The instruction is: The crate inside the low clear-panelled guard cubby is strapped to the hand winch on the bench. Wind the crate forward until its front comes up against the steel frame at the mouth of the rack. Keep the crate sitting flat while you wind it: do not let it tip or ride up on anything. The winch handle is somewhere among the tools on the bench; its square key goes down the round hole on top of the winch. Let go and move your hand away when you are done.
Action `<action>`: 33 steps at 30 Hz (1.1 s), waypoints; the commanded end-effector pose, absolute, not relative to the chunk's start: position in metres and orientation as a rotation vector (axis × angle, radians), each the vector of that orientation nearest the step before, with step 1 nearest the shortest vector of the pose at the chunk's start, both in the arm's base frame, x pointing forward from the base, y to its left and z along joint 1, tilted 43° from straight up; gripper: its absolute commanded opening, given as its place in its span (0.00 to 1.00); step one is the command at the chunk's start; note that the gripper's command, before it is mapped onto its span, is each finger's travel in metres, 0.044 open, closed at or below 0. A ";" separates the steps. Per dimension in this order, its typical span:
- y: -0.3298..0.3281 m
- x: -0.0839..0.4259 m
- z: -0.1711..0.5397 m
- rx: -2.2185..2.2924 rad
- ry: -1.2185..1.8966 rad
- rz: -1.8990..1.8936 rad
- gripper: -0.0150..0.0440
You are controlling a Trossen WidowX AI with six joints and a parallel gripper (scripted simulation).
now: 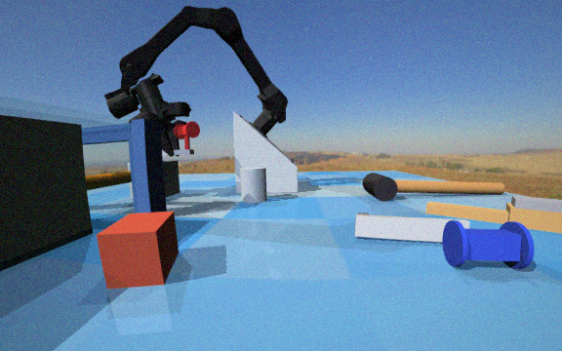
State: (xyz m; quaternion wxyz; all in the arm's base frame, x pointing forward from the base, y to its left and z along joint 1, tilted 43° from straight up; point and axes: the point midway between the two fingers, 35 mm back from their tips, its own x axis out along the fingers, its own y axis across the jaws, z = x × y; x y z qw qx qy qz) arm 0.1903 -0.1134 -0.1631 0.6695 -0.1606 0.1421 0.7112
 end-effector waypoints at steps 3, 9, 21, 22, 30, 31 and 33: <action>-0.113 0.191 -0.163 -0.358 0.324 1.598 0.25; -0.113 0.191 -0.163 -0.358 0.324 1.598 0.25; -0.112 0.192 -0.165 -0.331 0.351 1.575 0.25; -0.111 0.193 -0.165 -0.317 0.364 1.562 0.25; -0.111 0.197 -0.166 -0.263 0.415 1.512 0.25; -0.111 0.198 -0.166 -0.255 0.421 1.505 0.25; -0.111 0.198 -0.166 -0.253 0.424 1.503 0.25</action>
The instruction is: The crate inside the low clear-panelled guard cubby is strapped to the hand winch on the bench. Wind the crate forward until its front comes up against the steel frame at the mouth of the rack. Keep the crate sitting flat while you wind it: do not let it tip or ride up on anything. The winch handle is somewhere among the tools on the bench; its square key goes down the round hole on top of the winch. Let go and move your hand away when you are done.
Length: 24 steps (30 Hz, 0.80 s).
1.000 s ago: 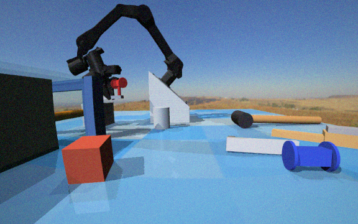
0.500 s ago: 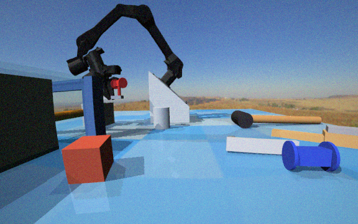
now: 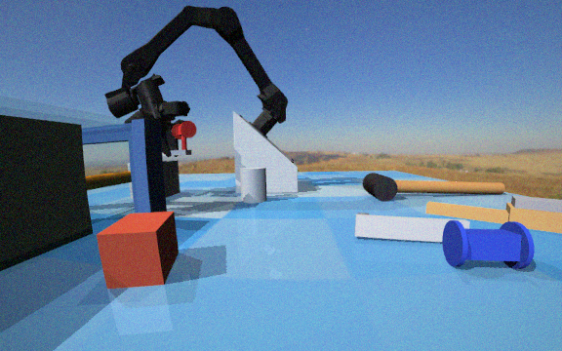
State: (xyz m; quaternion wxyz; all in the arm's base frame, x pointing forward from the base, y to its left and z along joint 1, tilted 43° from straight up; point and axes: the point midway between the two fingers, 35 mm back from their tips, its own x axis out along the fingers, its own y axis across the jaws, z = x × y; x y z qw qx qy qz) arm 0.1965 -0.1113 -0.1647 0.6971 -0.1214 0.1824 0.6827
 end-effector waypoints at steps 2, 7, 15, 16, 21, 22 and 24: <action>-0.111 0.198 -0.166 -0.248 0.428 1.498 0.25; -0.111 0.202 -0.167 -0.202 0.470 1.454 0.25; -0.111 0.206 -0.168 -0.152 0.516 1.404 0.25; -0.111 0.206 -0.168 -0.152 0.516 1.404 0.25; -0.112 0.209 -0.169 -0.111 0.553 1.362 0.25; -0.112 0.209 -0.169 -0.104 0.559 1.355 0.25; -0.112 0.210 -0.169 -0.101 0.561 1.353 0.25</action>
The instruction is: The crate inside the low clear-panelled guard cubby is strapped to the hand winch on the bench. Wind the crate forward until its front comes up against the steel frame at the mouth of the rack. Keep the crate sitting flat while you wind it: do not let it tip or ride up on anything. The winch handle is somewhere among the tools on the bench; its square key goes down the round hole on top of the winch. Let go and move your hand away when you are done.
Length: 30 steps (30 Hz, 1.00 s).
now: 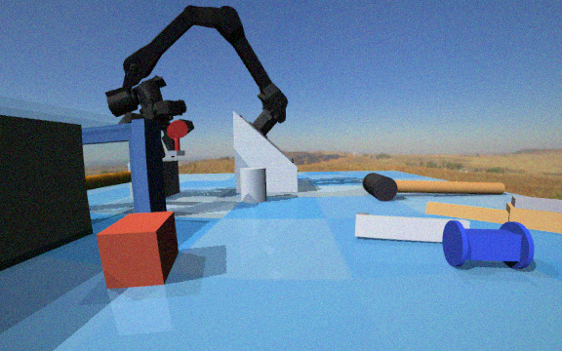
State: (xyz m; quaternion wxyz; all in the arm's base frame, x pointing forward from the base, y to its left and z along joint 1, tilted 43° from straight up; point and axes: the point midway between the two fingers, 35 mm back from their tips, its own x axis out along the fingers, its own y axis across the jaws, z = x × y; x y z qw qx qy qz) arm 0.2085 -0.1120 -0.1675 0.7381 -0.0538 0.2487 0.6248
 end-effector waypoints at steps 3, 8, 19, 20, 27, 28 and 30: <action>-0.112 0.211 -0.169 -0.088 0.574 1.338 0.25; -0.111 0.214 -0.172 -0.055 0.602 1.303 0.25; -0.105 0.212 -0.178 -0.078 0.580 1.325 0.25; -0.105 0.212 -0.178 -0.080 0.578 1.327 0.25; -0.106 0.212 -0.176 -0.065 0.587 1.316 0.52; -0.106 0.212 -0.176 -0.065 0.587 1.316 0.57; -0.106 0.212 -0.176 -0.065 0.587 1.316 0.65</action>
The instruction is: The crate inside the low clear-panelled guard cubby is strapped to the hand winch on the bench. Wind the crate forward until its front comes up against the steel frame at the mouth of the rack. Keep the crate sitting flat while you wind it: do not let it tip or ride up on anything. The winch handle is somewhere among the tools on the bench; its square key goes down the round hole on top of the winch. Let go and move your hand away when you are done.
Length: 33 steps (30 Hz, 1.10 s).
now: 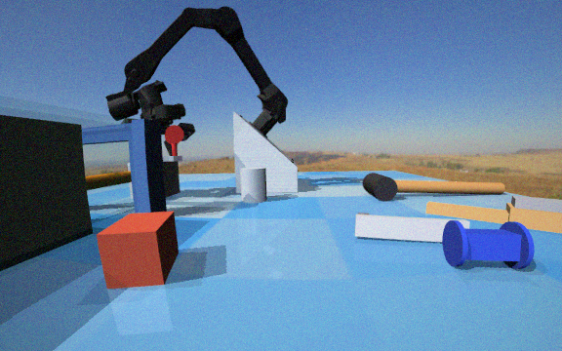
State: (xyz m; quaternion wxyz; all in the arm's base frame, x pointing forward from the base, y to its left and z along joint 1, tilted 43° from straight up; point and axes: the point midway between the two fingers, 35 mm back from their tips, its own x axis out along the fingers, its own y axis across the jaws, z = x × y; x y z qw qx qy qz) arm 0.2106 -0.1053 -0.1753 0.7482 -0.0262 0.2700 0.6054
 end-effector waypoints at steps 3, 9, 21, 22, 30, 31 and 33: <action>-0.106 0.212 -0.176 -0.065 0.587 1.316 0.79; -0.106 0.212 -0.176 -0.065 0.587 1.316 1.00; -0.180 0.217 -0.095 -0.307 0.883 1.323 1.00; -0.186 0.216 -0.086 -0.329 0.914 1.317 1.00; -0.190 0.219 -0.081 -0.344 0.922 1.298 0.96; -0.190 0.219 -0.081 -0.320 0.942 1.283 0.91; -0.188 0.219 -0.082 -0.236 1.007 1.228 0.82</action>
